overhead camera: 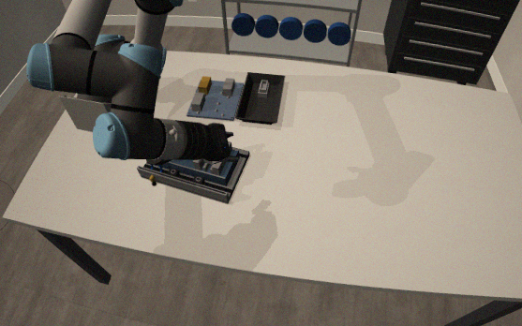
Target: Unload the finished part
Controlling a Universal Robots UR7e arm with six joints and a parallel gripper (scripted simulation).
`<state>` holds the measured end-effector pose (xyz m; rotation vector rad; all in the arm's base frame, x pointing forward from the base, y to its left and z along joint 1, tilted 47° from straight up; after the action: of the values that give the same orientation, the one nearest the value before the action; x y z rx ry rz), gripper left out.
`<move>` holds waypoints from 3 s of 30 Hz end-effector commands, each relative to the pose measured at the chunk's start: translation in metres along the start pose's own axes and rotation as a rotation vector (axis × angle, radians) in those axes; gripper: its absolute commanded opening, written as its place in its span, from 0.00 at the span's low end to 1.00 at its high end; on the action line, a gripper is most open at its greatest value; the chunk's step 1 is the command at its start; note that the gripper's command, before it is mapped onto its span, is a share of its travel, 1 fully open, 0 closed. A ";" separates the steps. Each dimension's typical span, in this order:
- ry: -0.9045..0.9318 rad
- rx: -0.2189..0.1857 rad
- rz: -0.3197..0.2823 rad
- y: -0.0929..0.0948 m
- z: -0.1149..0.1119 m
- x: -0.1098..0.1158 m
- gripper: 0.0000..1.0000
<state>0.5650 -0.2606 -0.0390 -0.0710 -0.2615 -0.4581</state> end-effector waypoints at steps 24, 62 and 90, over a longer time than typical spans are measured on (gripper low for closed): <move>-0.733 -0.160 0.546 0.058 0.049 -0.085 1.00; -1.109 -0.220 0.893 0.068 0.065 -0.124 0.00; -1.109 -0.220 0.893 0.068 0.065 -0.124 0.00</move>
<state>0.4725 -0.1383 -0.0099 -0.6354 -1.2023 0.5012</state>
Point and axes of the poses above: the point where the finger pads meet when closed, its own y axis out along the fingers, its own z axis across the jaws, x = y × z, the point moved 1 cm from there along -y, back along the fingers, and after that the axes turned 14 degrees about y, right-handed, at the moved point
